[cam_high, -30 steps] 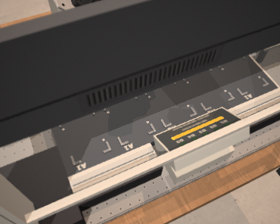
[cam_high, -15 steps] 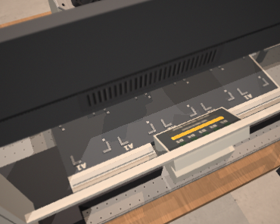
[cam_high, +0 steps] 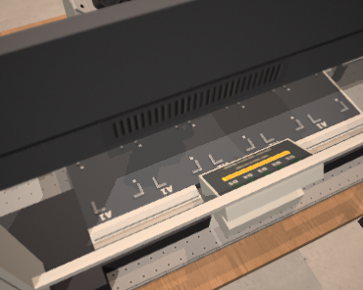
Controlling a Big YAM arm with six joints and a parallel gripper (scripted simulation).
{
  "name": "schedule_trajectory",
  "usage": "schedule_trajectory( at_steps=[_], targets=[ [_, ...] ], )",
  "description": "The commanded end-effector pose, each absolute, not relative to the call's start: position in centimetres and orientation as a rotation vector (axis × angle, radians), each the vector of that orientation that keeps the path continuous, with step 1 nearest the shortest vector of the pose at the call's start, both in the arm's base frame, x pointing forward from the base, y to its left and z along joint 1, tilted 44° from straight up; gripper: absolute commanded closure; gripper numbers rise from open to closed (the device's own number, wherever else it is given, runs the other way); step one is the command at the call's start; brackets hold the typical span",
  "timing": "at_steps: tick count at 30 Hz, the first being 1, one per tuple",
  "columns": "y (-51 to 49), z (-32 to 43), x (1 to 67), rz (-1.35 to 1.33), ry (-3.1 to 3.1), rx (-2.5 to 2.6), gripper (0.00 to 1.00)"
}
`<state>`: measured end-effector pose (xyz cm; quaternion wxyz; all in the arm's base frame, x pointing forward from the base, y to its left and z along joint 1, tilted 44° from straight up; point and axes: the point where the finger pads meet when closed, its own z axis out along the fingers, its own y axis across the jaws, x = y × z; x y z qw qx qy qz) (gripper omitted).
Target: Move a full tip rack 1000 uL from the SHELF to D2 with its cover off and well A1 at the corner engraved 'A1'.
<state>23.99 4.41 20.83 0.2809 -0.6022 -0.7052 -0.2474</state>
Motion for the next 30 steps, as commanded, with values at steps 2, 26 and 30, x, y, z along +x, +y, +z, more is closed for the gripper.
schedule_trajectory(
  at_steps=[2,26,30],
  targets=[
    [3.2,22.5,25.4,-0.702,-1.932,-1.621,1.0],
    [2.8,22.4,25.3,-0.707,-1.954,-1.614,1.0],
    [2.8,22.4,25.3,-0.707,-1.954,-1.614,1.0]
  ],
)
